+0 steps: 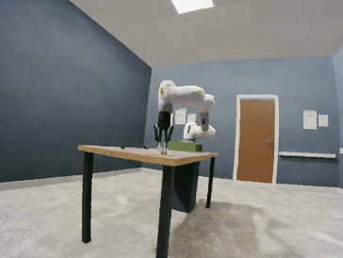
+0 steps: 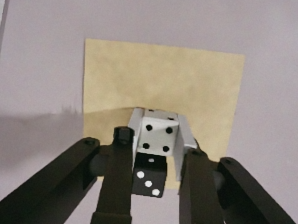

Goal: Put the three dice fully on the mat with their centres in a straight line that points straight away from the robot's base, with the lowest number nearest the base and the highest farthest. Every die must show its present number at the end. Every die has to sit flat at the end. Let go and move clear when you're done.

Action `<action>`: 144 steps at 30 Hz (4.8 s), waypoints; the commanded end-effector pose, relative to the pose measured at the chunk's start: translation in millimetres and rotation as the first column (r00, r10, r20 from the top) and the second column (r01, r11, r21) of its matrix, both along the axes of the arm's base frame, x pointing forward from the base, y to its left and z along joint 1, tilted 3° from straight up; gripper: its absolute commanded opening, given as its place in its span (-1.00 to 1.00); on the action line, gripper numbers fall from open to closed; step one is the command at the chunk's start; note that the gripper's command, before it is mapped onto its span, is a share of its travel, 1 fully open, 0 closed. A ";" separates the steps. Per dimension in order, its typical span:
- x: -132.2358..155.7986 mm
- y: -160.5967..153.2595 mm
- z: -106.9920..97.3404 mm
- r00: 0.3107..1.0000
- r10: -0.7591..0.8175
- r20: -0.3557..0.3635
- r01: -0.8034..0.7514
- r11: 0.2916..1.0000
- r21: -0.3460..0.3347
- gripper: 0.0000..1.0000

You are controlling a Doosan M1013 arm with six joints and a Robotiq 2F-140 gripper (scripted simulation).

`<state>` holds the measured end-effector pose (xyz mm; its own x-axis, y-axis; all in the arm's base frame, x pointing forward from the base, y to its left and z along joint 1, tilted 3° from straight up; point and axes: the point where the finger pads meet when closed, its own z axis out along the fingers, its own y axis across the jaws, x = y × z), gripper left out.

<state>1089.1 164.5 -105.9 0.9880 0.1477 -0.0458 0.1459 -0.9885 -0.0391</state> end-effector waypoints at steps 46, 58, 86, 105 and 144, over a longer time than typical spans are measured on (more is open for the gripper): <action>0.6 0.4 -1.4 1.000 0.000 0.002 0.000 1.000 0.001 -0.51; 0.6 0.8 -1.4 1.000 0.000 0.002 0.000 1.000 0.001 -0.51; 0.6 0.8 -2.6 1.000 0.000 0.002 0.000 1.000 0.001 -0.51; 0.5 0.9 -4.9 1.000 0.000 0.002 0.000 1.000 0.001 -0.51; 0.5 0.9 -4.9 1.000 0.000 0.002 0.000 1.000 0.001 -0.38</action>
